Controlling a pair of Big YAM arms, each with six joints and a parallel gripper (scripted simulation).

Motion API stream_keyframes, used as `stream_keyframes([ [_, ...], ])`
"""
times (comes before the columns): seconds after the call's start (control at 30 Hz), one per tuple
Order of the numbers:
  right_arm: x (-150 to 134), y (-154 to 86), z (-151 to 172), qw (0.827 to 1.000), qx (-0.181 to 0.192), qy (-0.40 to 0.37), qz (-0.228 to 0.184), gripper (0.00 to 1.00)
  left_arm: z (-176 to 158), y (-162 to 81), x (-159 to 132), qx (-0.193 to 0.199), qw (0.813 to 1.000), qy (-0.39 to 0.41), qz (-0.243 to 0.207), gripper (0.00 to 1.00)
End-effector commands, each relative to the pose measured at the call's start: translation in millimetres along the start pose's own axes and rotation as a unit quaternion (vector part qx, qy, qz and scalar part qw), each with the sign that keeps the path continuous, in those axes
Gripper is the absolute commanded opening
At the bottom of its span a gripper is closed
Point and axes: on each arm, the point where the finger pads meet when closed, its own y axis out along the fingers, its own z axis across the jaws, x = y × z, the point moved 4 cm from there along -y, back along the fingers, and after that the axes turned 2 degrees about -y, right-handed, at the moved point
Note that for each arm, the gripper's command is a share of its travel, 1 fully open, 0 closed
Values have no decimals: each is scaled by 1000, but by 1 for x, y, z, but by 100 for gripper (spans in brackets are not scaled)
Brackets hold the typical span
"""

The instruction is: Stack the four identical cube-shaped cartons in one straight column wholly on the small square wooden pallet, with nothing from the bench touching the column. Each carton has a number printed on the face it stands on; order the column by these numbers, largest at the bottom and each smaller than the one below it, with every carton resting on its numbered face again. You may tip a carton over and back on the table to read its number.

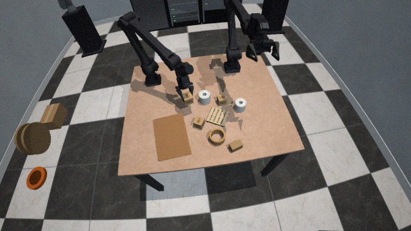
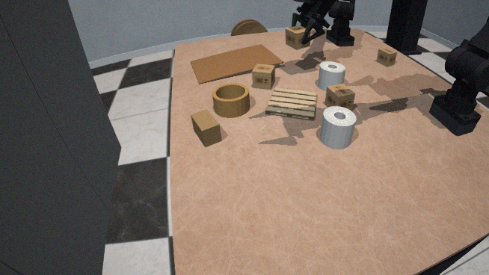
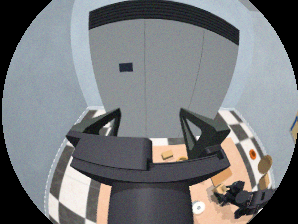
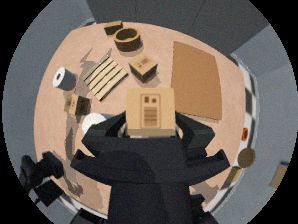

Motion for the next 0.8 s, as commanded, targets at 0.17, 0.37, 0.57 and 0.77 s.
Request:
stream_keyframes([
  [0.17, 122, -103, 3, 998, 20, 22, -50, 50, 1, 1, 26, 2, 1000, 5, -24, 100],
  [0.37, 147, -196, 53, 997, 29, 62, -39, 50, 1, 1, 26, 2, 1000, 5, -24, 100],
  [0.57, 125, -223, 100, 997, 26, 51, -42, 50, 1, 1, 26, 2, 1000, 5, -24, 100],
  [0.77, 114, -236, 123, 998, 24, 39, -44, 50, 1, 1, 26, 2, 1000, 5, -24, 100],
])
